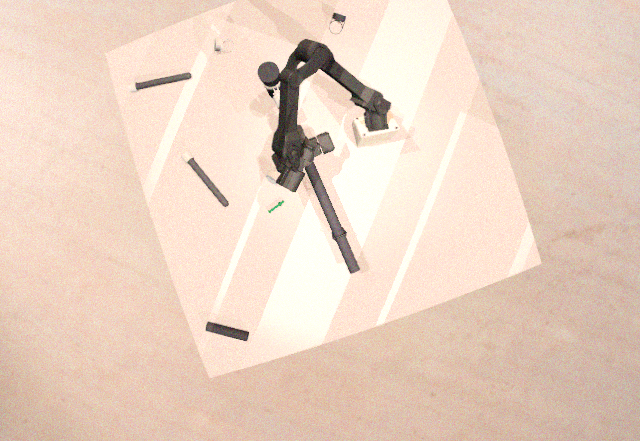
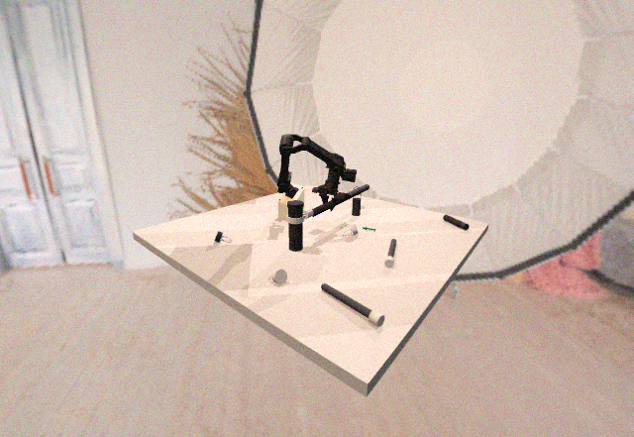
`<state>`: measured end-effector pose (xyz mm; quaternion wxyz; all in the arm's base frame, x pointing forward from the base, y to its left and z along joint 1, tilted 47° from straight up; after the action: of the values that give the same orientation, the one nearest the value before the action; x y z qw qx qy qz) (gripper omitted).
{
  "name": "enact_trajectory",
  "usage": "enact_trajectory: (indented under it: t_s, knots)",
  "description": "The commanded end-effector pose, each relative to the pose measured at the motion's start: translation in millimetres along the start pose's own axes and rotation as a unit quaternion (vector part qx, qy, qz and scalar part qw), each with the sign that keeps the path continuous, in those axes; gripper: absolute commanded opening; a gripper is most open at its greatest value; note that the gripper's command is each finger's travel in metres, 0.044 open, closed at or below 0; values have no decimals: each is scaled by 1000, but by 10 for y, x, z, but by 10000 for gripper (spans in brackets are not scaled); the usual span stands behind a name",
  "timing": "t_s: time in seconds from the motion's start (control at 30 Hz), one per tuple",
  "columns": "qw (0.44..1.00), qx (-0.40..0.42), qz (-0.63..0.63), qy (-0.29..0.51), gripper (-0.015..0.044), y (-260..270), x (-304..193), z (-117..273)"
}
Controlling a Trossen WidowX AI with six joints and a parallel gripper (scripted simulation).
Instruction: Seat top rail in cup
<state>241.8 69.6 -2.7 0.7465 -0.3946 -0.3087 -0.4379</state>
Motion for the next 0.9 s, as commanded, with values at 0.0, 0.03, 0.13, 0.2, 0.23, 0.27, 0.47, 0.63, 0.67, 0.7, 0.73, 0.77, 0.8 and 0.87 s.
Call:
enact_trajectory:
  t_s: [0.0,0.03,0.13,0.2,0.23,0.27,0.47,0.63,0.67,0.7,0.73,0.77,0.8,0.87]
  knots:
    - [1000,3,-1,-20,0,-2,48,83]
    - [1000,3,-1,-20,0,-2,48,83]
    - [1000,2,0,-11,0,-3,23,54]
    - [1000,2,0,-8,0,-4,15,45]
    - [1000,2,0,-8,0,-4,15,45]
    - [1000,2,0,-8,0,-4,15,45]
    - [1000,2,0,-8,0,-3,19,49]
    - [1000,2,0,-8,0,0,36,64]
    - [1000,2,0,-8,0,1,40,68]
    - [1000,2,0,-8,0,2,44,72]
    - [1000,2,0,-8,0,3,49,76]
    - [1000,2,0,-8,0,4,54,79]
    - [1000,2,0,-8,0,5,58,82]
    - [1000,2,0,-8,0,7,67,88]
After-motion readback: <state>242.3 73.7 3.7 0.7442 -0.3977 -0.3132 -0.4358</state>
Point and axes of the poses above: the point midway between the two fingers, 35 mm back from their tips, its own z axis back along the fingers, its own y axis across the jaws, x = y × z, the point moved 4 cm from there along z, back along the fingers, and after that the axes turned 14 degrees about z, right-handed, at the moved point
